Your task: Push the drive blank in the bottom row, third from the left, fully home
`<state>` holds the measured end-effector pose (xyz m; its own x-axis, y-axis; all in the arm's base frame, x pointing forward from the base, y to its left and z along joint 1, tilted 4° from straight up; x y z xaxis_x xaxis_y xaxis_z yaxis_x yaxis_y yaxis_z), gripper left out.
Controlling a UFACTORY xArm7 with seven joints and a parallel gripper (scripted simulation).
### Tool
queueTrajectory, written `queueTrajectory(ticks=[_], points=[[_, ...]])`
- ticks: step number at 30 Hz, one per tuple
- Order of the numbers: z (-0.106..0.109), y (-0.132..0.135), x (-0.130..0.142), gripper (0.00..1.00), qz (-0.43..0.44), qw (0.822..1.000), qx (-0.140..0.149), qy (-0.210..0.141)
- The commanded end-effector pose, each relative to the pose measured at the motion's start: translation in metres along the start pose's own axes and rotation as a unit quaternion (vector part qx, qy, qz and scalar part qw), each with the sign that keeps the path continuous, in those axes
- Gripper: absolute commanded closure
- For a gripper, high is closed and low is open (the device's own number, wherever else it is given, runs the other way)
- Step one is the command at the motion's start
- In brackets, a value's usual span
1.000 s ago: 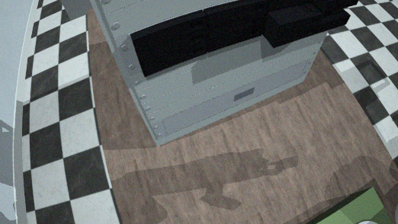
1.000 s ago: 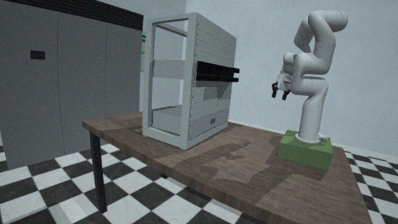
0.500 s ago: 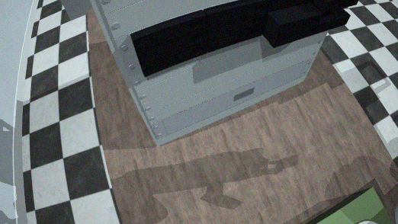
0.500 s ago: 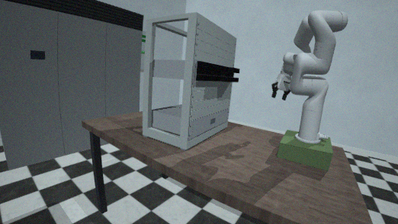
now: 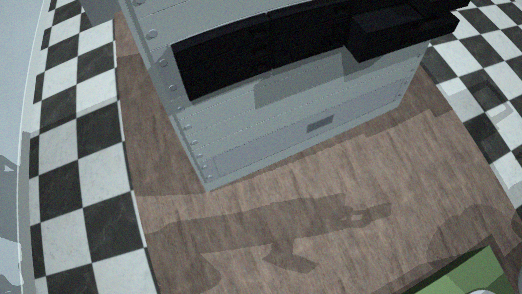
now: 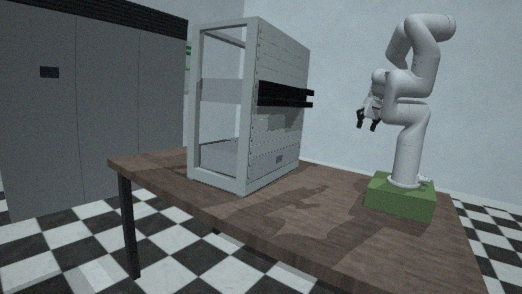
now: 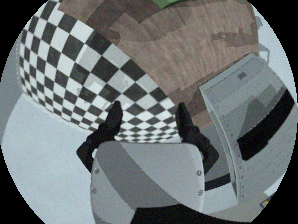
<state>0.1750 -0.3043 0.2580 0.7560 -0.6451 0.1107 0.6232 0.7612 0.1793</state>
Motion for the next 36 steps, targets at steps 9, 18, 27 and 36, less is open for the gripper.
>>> queueTrajectory(ticks=[9,18,27,36], points=[[0.002,0.001,0.001,0.00,-0.002,1.000,0.001,-0.005],[0.004,0.003,0.001,0.00,-0.008,1.000,0.007,-0.012],[0.006,0.007,0.002,0.00,-0.017,0.999,0.016,-0.023],[0.011,0.013,0.003,0.00,-0.033,0.998,0.033,-0.044]])
Point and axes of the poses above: the point where the finger pads meet when closed, its own z axis back along the fingers, its own y axis across the jaws, x = y × z, the point moved 10 cm from there along z, back along the fingers, and after that the axes turned 5 degrees about z, right-handed, at the moved point
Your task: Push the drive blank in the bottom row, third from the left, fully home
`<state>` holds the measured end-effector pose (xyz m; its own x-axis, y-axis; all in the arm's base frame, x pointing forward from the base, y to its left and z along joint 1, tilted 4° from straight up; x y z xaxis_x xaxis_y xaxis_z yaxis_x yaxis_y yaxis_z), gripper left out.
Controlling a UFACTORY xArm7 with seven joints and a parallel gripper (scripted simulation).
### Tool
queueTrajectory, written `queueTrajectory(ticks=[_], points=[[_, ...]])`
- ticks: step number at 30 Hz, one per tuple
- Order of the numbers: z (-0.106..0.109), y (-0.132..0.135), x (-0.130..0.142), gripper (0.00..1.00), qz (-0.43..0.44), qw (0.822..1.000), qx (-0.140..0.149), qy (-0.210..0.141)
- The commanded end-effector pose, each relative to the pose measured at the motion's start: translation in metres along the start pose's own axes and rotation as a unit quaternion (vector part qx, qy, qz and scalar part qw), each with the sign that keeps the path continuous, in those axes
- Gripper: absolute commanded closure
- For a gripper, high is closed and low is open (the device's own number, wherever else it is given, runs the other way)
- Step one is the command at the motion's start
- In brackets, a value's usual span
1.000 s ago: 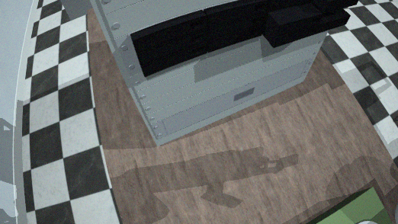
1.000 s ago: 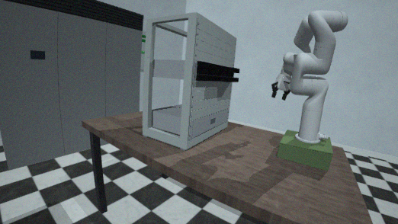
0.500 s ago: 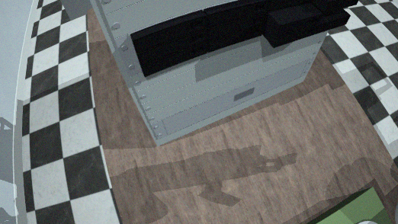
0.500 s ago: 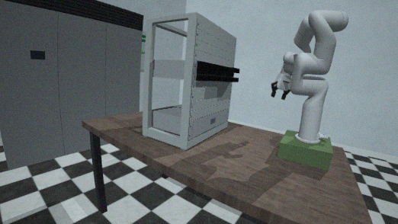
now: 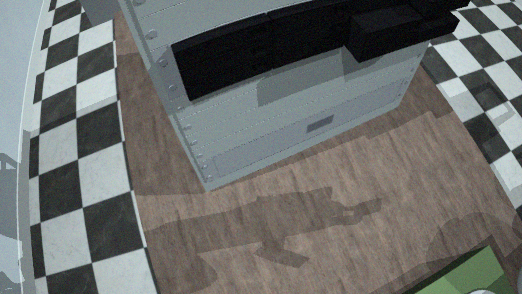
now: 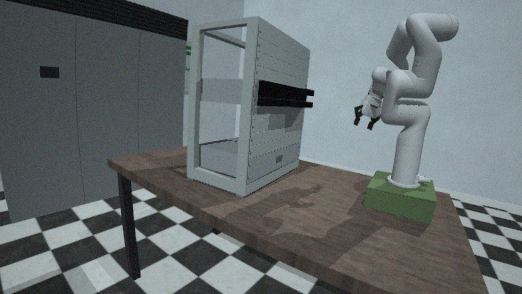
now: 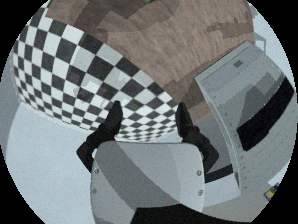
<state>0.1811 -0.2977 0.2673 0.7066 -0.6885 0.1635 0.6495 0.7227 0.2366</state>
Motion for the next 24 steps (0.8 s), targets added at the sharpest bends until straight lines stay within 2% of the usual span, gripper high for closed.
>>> queueTrajectory(ticks=[1,8,21,24], points=[[0.004,0.004,0.001,0.00,-0.009,1.000,0.010,-0.014],[0.007,0.009,0.002,0.00,-0.022,0.999,0.024,-0.030],[0.019,0.027,0.003,0.00,-0.064,0.992,0.078,-0.082],[0.021,0.029,0.003,0.00,-0.067,0.990,0.084,-0.086]])
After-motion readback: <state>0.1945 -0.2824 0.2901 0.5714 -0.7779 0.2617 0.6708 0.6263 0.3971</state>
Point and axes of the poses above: the point where the finger pads meet when closed, its own z axis back along the fingers, its own y axis across the jaws, x = y × z, the point moved 10 cm from there along z, back along the fingers, and after that the axes turned 5 degrees about z, right-handed, at the moved point
